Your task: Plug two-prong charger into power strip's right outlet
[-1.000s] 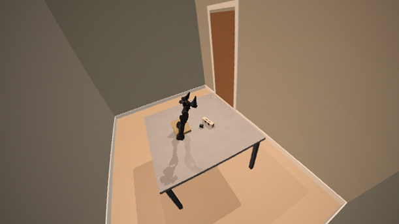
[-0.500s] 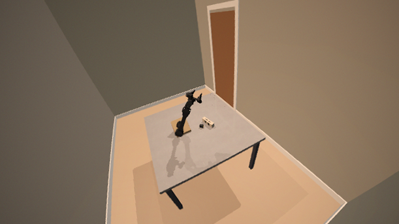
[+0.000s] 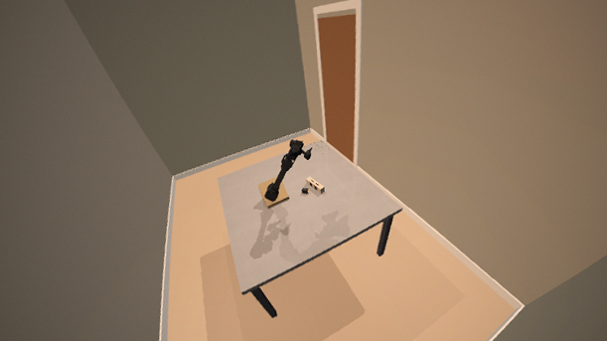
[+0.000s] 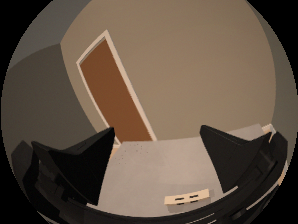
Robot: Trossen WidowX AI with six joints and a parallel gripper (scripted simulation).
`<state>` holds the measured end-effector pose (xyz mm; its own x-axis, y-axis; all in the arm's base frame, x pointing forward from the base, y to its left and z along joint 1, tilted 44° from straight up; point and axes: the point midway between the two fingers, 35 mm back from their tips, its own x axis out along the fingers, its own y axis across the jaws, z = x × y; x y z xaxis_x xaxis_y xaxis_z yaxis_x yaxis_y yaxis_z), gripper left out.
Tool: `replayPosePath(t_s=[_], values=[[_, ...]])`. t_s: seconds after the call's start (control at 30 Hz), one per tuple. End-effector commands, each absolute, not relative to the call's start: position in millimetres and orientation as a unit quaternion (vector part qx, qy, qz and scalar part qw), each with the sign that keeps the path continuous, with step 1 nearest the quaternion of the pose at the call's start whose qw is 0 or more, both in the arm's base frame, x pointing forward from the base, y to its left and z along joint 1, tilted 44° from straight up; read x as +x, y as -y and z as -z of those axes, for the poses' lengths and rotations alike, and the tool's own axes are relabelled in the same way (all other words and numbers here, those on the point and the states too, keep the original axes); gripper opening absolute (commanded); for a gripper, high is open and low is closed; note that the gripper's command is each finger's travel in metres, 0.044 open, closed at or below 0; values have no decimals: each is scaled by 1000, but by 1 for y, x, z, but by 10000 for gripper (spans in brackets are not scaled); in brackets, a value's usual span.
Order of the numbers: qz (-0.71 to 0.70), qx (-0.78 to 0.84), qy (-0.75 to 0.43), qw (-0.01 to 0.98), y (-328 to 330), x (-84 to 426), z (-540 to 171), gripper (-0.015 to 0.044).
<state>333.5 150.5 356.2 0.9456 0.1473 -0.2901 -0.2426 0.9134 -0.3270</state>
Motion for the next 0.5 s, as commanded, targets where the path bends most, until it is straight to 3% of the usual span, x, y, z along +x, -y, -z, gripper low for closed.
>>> replayPosePath(t_s=[0.0,0.47], values=[[-59,-157,-194,967,-135,347,-319,440],[100,-72,-359,925,-70,364,-216,440]])
